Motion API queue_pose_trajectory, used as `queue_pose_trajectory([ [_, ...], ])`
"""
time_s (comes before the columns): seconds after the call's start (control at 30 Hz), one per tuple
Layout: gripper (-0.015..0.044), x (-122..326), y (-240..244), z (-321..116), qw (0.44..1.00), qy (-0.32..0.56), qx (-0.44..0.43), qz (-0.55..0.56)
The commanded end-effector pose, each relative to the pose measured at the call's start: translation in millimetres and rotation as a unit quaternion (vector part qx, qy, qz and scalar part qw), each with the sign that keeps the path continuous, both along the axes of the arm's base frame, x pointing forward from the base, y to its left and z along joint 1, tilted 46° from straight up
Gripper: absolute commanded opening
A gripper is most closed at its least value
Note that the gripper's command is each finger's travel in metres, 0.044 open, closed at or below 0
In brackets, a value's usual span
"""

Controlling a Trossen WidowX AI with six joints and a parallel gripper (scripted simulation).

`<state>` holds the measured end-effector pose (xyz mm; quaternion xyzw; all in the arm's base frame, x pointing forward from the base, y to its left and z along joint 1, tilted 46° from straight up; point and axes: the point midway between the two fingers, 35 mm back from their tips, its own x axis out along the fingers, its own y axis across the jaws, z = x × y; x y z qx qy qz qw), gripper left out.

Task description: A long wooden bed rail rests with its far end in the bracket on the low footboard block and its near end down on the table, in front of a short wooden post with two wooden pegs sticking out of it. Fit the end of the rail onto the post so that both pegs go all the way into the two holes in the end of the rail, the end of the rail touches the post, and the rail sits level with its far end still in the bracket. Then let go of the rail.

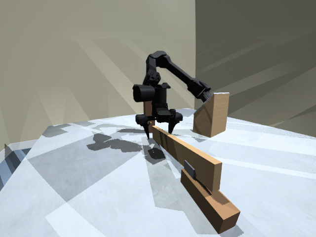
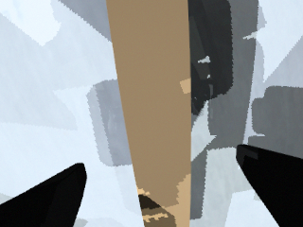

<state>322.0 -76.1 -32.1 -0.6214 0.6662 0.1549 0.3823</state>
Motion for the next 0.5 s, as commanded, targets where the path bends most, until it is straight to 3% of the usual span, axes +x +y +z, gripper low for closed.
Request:
queue_pose_trajectory([
  [0.0,0.044,-1.9,-7.0,-5.8,1.0,0.004,-0.003,0.0],
  [0.13,0.044,-2.2,-10.0,-8.3,1.0,0.004,-0.003,0.0],
  [0.47,0.0177,-2.2,-10.0,-8.3,1.0,0.004,-0.003,0.0],
])
